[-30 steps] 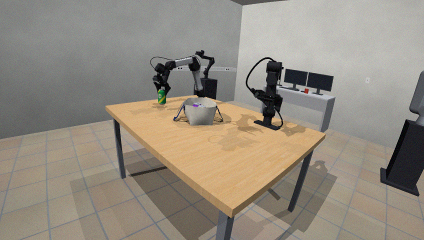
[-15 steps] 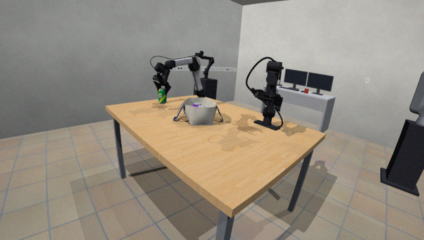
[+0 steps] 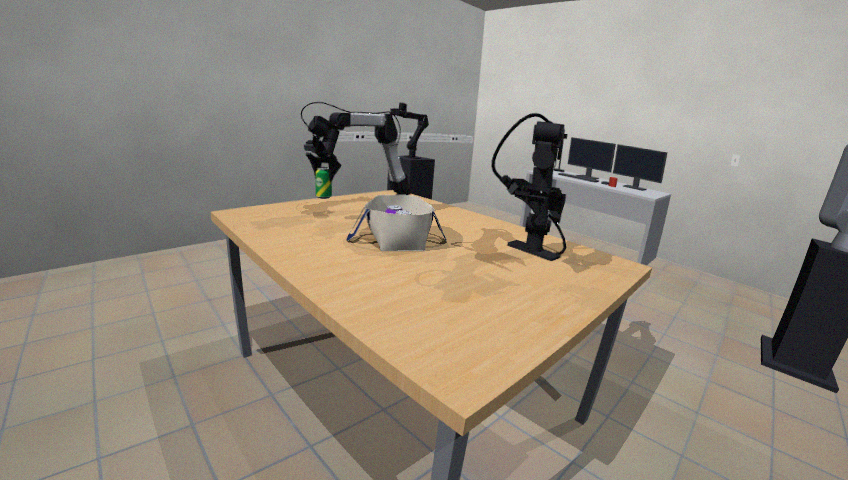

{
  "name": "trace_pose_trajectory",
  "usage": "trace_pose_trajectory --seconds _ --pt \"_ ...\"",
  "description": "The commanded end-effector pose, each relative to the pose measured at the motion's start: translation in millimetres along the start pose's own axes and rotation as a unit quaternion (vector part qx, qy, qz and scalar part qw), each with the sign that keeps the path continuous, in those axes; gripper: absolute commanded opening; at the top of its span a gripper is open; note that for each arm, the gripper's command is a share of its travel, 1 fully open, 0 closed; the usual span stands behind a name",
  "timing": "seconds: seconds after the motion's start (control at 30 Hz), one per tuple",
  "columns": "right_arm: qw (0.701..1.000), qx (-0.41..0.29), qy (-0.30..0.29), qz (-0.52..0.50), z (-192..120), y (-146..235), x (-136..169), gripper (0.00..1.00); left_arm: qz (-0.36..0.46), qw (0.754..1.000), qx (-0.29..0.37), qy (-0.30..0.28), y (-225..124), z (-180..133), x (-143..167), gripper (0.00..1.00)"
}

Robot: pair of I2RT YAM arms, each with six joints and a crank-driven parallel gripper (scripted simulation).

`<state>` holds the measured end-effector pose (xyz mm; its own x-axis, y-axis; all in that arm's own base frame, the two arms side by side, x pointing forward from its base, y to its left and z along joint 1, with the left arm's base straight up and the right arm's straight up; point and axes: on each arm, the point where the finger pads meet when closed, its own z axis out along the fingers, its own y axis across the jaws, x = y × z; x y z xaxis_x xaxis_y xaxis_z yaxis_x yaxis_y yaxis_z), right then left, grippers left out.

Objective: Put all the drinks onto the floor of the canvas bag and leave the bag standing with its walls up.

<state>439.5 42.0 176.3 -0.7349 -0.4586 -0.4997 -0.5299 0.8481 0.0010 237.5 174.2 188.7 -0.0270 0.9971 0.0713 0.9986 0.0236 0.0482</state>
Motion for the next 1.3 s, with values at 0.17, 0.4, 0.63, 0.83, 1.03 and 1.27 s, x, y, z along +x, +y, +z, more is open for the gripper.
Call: trace_pose_trajectory --seconds 0.17,0.4,0.63,0.83,1.03,1.27 --pt "0.994 0.037 -0.095 -0.031 -47 -7 -53 0.74 0.001 1.0 -0.021 0.012 8 -14 2 0.91" --pt "0.996 0.032 -0.076 -0.022 -35 -5 -37 0.74 0.001 1.0 -0.024 0.014 9 -16 3 0.91" --pt "0.996 0.039 -0.079 -0.023 -41 -5 -39 0.74 0.001 1.0 -0.024 0.014 9 -16 3 0.91" --pt "0.995 0.042 -0.088 -0.027 -46 -6 -44 0.74 0.001 1.0 -0.024 0.014 9 -16 3 0.91" --pt "0.999 0.015 -0.039 -0.013 -59 10 -26 0.74 0.0 1.0 -0.026 0.016 10 -18 4 0.91" --pt "1.0 0.004 -0.019 -0.015 -55 5 -32 0.74 0.0 1.0 -0.026 0.016 10 -18 4 0.91"
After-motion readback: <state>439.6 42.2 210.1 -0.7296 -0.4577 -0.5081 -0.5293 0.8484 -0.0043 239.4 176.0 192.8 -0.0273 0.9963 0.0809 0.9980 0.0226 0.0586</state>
